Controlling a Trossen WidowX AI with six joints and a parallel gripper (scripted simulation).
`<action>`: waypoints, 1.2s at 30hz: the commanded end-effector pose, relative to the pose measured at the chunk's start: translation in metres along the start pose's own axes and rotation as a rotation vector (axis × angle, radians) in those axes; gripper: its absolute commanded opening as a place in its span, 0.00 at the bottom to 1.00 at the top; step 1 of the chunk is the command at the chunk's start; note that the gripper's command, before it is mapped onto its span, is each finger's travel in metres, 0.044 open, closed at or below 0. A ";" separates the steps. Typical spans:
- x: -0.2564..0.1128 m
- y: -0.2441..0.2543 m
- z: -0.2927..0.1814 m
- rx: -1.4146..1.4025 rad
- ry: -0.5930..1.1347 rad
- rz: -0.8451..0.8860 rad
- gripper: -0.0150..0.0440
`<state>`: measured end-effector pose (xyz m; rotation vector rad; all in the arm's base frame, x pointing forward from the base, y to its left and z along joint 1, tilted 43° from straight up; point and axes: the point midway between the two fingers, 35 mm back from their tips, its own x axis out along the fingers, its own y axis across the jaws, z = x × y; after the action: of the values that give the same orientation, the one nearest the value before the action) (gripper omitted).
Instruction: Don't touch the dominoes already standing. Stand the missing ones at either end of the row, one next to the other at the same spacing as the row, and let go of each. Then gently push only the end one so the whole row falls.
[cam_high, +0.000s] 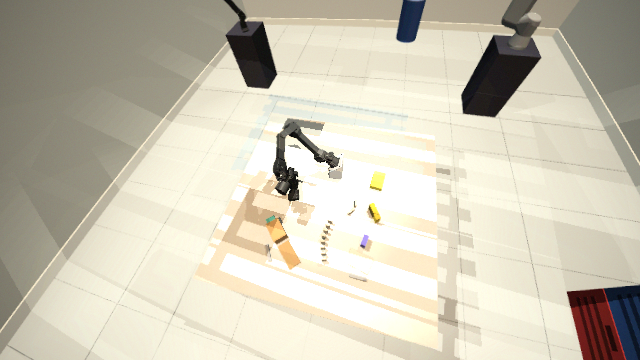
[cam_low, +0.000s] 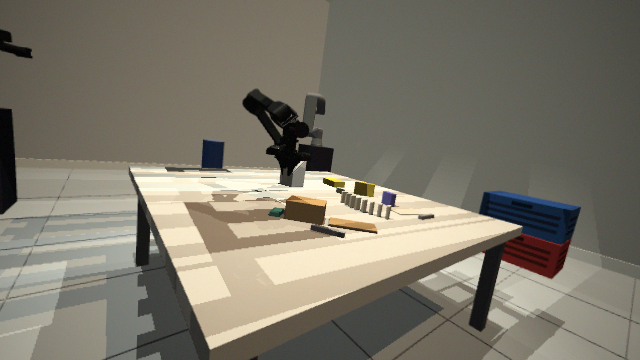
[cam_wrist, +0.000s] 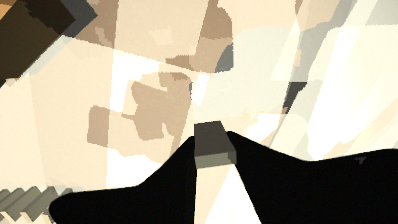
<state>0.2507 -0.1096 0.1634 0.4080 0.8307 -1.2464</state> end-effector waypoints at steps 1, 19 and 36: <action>-0.062 -0.009 0.002 0.006 -0.023 0.003 0.44; -0.067 0.098 -0.086 -0.553 0.002 0.018 0.44; -0.057 0.156 -0.204 -1.039 -0.014 0.003 0.44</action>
<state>0.3223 0.1145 0.0530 -0.4321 1.3225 -0.6788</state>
